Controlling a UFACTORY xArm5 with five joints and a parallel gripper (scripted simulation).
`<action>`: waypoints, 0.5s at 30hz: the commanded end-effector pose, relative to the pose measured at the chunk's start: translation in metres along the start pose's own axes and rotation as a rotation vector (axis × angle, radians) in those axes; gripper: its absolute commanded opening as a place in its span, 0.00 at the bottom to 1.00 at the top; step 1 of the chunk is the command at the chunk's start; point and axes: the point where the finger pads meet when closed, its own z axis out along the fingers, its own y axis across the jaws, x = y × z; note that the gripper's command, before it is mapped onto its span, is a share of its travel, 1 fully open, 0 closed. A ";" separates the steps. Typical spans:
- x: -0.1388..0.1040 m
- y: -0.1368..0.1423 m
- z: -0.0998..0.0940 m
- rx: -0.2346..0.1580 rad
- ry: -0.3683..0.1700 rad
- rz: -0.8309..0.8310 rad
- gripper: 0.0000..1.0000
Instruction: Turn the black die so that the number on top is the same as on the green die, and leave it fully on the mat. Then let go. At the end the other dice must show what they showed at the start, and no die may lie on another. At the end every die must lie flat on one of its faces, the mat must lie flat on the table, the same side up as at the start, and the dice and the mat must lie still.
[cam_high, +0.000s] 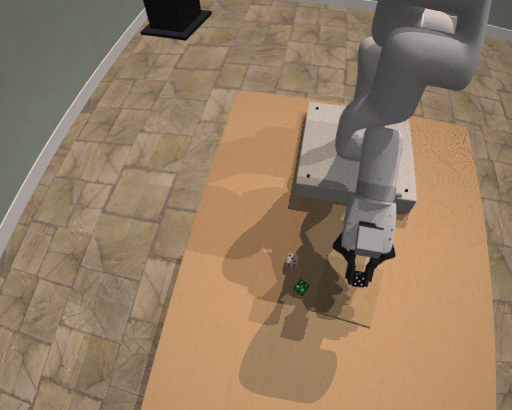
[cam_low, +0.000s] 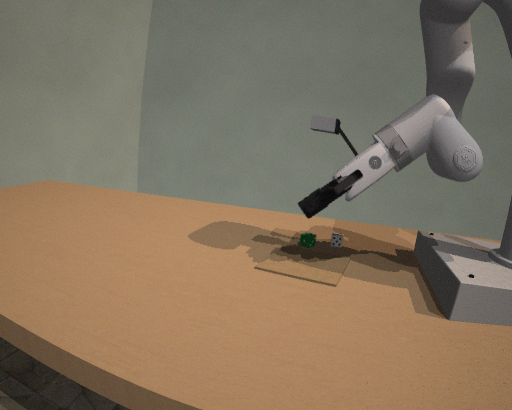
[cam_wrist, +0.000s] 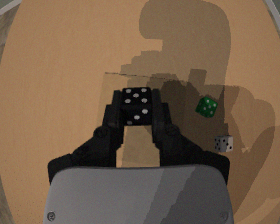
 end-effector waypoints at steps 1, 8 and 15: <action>0.001 0.000 0.002 0.000 0.102 0.000 0.21; 0.001 0.000 0.001 0.000 0.108 0.000 0.21; -0.003 0.002 0.005 -0.003 0.108 0.002 0.21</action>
